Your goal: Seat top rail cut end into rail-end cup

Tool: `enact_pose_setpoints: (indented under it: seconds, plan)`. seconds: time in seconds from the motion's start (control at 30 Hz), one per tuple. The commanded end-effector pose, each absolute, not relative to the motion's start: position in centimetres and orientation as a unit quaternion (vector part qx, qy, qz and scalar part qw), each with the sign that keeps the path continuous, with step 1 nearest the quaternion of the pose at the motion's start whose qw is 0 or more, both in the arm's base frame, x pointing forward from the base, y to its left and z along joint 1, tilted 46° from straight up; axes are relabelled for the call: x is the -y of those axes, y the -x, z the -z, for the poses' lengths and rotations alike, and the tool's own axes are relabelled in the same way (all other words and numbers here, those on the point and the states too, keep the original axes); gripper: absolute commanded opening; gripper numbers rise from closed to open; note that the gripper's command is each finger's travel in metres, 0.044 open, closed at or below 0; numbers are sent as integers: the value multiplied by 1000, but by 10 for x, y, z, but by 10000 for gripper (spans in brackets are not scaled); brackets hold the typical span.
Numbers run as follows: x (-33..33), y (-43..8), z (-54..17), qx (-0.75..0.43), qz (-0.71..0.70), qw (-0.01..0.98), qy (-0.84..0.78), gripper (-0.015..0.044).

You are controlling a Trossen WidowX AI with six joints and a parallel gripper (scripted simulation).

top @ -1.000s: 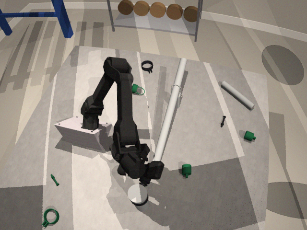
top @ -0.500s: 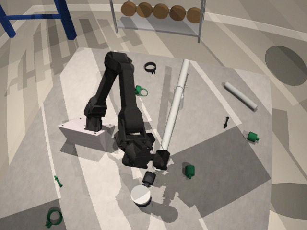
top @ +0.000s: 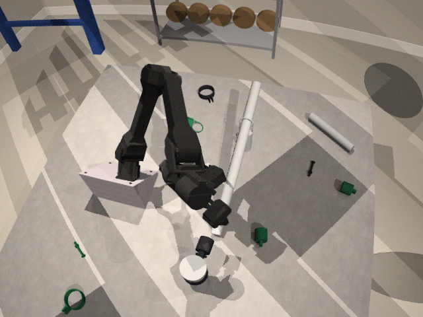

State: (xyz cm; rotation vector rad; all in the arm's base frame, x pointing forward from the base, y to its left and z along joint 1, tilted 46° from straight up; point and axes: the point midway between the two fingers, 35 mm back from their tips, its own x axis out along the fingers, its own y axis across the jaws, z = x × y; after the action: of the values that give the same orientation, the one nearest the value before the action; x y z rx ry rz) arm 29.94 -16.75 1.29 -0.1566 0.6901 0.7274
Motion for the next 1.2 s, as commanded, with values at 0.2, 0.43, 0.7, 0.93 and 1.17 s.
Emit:
enact_pose_setpoints:
  seconds: [0.2,0.43,0.7,0.93,1.17]
  plan:
    - [153,-293,-110,-437,-177,826,-307,440]
    - [150,-291,-120,-446,-154,809,-352,440]
    - [150,-291,-120,-446,-154,809,-352,440]
    - [134,-300,-114,-453,-228,824,-252,440]
    - [83,-318,-93,-406,-452,794,38,440]
